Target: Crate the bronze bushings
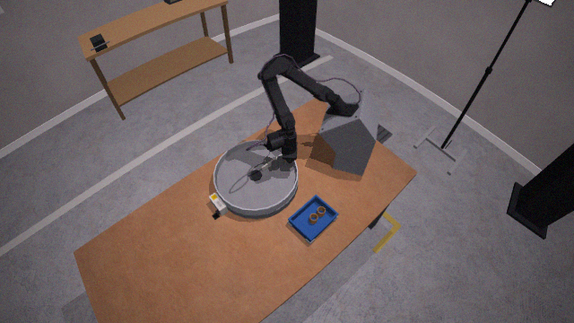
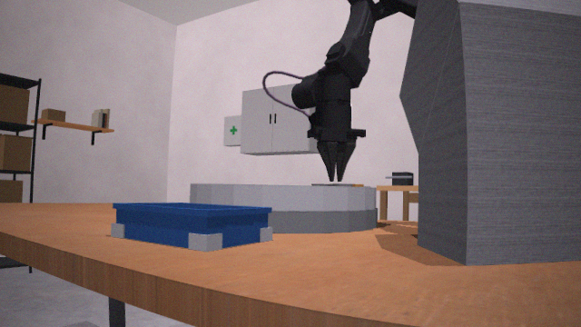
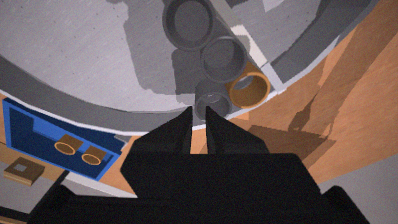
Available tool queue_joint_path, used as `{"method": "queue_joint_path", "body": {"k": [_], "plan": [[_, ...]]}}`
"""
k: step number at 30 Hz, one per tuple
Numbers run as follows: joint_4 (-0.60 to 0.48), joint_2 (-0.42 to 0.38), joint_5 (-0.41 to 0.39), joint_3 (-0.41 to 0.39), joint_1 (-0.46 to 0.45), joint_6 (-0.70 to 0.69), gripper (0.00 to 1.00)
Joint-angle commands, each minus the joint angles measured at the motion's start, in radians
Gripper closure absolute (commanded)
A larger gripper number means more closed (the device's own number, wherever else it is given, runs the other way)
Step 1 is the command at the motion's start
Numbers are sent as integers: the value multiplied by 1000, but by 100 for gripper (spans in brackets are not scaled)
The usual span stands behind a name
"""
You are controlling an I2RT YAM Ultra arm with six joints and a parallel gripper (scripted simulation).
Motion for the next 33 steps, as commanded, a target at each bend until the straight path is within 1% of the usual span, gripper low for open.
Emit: {"method": "queue_joint_path", "body": {"k": [1,7,14,33], "plan": [[17,3,2,-12,13,-10,85],[42,35,-11,24,-11,-21,85],[86,81,-14,30,-26,-41,85],[95,80,-18,38,-24,-46,85]]}}
